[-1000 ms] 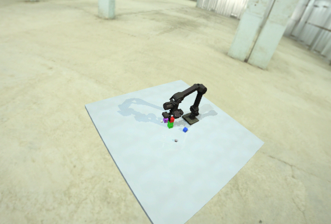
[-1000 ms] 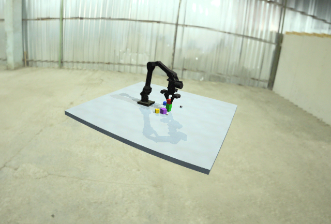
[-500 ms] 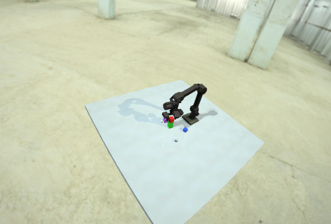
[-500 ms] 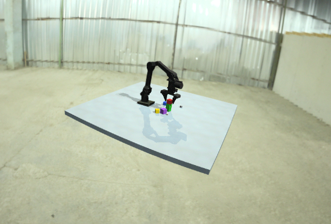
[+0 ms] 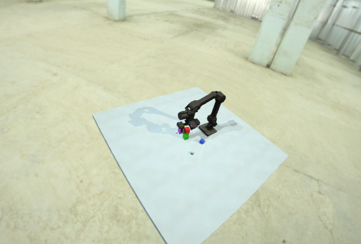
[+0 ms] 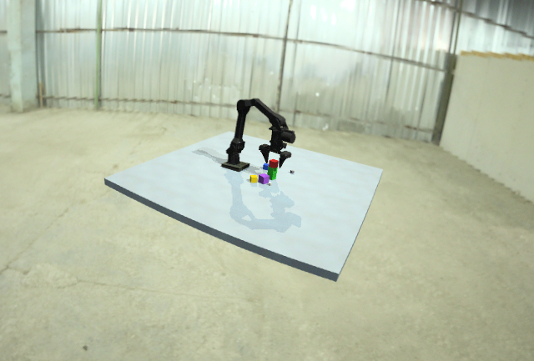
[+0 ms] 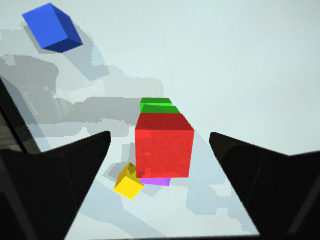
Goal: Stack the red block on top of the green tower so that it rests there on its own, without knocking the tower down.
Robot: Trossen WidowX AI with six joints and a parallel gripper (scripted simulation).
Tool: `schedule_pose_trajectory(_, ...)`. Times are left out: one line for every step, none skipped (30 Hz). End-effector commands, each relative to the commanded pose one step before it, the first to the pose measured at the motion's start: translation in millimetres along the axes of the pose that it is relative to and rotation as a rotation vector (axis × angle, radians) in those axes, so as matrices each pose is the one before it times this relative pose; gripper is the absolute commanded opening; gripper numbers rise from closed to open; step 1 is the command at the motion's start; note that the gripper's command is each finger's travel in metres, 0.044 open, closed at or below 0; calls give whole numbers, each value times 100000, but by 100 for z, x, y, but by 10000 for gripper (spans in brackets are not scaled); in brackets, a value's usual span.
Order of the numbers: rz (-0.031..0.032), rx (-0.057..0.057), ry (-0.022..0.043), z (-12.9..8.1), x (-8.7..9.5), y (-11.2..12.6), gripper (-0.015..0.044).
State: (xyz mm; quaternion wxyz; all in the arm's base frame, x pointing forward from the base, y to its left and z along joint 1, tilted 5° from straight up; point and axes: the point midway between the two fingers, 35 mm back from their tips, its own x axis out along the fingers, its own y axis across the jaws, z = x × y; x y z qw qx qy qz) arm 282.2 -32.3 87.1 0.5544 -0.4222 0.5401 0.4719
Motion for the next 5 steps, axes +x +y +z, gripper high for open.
schedule_pose_trajectory(29, 13, -1, 0, -1, 7, 440)
schedule_pose_trajectory(0, 0, 0, 0, 0, 0, 440)
schedule_pose_trajectory(0, 0, 0, 0, 0, 0, 440)
schedule_pose_trajectory(0, 0, 0, 0, 0, 0, 440)
schedule_pose_trajectory(0, 0, 0, 0, 0, 0, 440)
